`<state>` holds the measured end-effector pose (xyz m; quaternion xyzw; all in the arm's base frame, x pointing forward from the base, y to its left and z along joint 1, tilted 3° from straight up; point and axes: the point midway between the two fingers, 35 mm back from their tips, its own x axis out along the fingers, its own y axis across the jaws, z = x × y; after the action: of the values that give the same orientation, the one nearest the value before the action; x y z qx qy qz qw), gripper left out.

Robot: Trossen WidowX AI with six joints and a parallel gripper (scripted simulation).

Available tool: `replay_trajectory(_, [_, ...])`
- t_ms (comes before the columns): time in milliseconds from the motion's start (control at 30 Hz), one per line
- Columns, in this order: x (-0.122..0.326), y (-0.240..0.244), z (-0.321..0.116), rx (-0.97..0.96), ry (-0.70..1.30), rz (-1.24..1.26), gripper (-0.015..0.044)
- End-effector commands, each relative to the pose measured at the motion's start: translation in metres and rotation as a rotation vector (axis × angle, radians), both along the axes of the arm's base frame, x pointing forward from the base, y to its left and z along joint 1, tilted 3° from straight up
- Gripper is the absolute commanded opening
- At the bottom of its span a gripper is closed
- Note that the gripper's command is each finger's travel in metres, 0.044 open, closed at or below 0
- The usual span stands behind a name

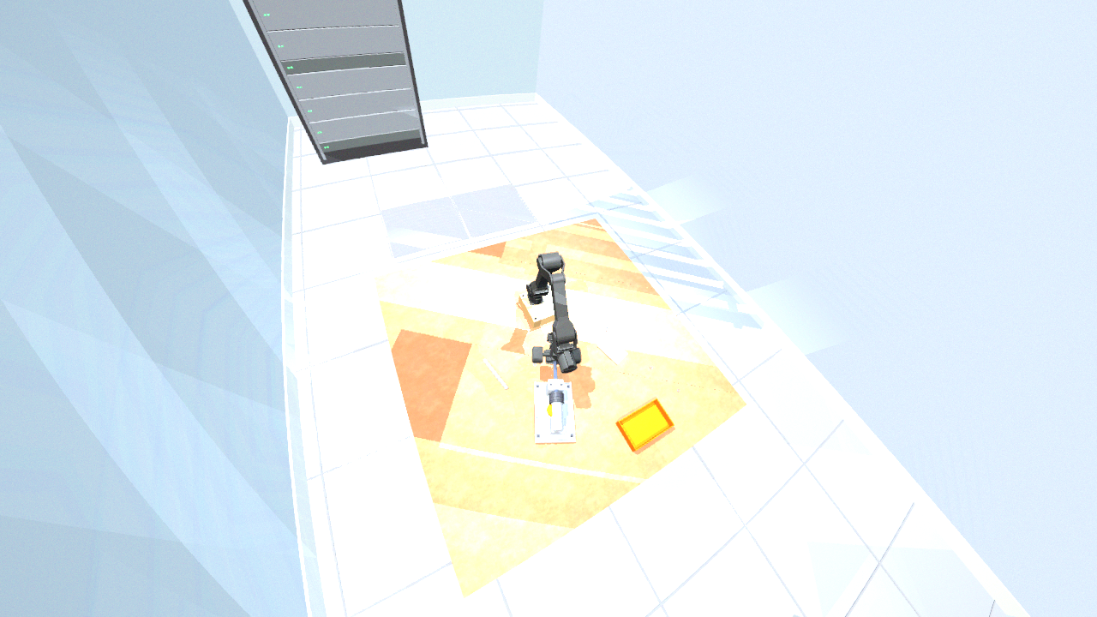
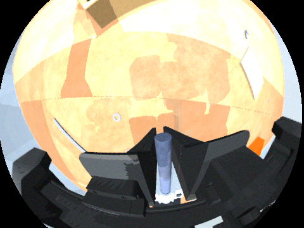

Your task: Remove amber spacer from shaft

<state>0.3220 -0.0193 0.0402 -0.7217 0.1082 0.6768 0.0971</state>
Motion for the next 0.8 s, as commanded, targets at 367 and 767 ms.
replay_trajectory(367, [0.0074,-0.0029,0.0001,-0.005,-0.004,0.001,0.0000])
replay_trajectory(767, [0.0113,-0.0041,0.0005,-0.005,-0.004,0.001,0.0000])
